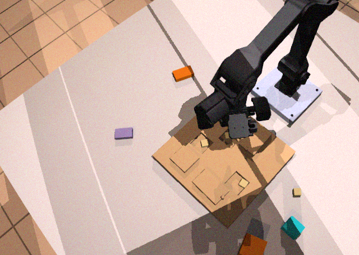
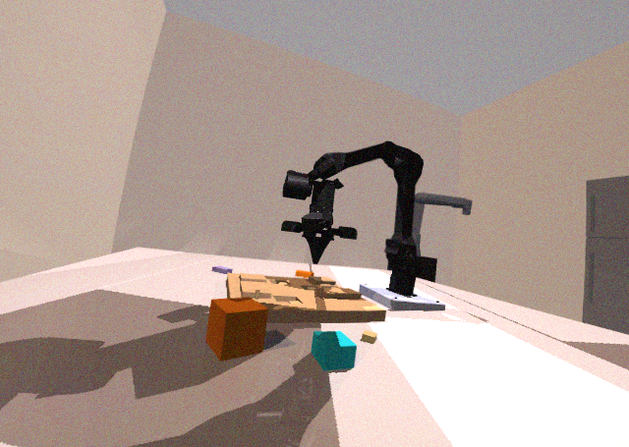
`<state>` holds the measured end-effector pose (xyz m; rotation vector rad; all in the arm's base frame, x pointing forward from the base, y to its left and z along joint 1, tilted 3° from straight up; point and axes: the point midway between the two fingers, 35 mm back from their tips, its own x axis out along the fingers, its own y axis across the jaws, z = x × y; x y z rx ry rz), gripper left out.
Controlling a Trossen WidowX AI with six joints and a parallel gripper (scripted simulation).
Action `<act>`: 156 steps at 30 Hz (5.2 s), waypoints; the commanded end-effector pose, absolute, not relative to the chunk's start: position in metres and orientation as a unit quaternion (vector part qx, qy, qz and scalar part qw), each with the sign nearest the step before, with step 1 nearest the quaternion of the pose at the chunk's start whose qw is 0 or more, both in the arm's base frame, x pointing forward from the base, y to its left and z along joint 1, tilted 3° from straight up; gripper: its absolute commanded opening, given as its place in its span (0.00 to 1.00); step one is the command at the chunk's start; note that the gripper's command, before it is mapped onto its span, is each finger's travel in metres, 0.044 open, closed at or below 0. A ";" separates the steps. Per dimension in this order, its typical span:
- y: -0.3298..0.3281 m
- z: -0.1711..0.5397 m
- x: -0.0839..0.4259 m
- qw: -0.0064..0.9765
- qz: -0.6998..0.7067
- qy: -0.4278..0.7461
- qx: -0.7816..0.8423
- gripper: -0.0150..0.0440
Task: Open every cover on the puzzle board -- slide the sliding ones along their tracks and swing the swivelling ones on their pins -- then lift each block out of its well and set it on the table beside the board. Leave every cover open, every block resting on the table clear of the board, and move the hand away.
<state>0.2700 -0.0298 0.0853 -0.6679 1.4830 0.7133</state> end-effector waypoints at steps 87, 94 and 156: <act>-0.025 0.085 0.272 0.635 0.305 0.648 -0.289 0.50; -0.025 0.069 0.272 0.635 0.305 0.648 -0.289 0.50; -0.024 0.062 0.272 0.563 0.431 0.572 -0.412 0.50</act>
